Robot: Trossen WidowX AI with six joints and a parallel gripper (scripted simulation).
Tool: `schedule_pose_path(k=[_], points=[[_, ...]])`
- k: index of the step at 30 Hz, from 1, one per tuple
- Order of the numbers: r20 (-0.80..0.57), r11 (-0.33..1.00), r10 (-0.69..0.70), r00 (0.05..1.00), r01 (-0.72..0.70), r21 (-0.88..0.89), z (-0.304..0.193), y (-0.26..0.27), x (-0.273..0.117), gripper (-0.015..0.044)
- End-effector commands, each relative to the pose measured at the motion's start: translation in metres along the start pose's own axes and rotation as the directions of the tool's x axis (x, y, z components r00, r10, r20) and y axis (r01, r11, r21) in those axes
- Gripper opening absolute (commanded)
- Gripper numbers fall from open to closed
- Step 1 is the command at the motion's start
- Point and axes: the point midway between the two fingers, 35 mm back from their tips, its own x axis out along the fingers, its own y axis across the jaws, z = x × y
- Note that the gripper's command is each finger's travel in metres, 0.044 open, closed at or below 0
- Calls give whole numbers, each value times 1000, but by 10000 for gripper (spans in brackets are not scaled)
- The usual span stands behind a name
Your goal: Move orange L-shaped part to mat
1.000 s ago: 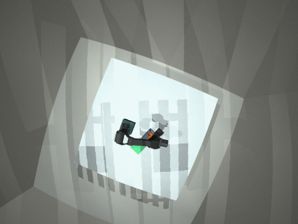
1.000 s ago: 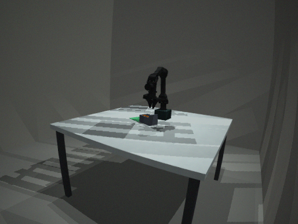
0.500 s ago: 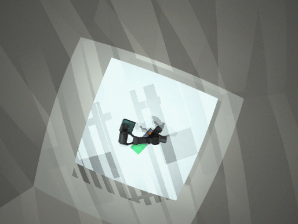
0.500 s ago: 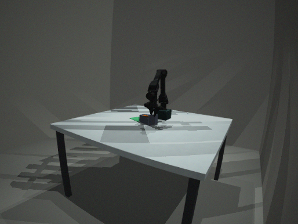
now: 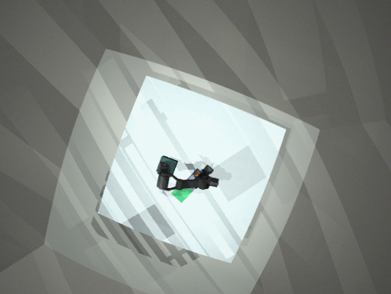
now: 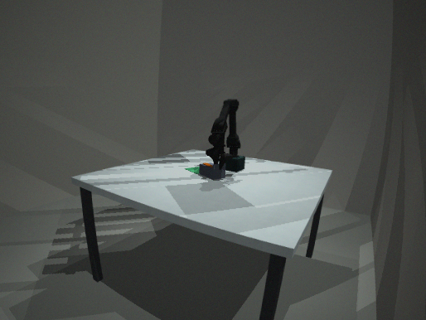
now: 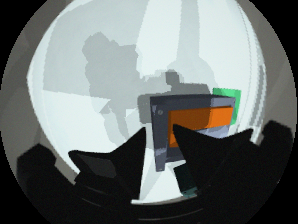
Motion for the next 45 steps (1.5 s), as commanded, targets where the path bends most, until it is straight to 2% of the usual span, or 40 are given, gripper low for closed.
schedule_pose_path(k=[1, 12, 35, 45], points=[[-9, 1000, -1, 1000, 1, 4, -2, -1, 9, 180], [-9, 1000, -1, 1000, 1, 4, -3, -1, 24, 180], [-2, 1000, 6, 1000, -6, 0, -1, 1, 23, 180], [-9, 1000, 0, 1000, 0, 4, -3, 11, 11, 180]])
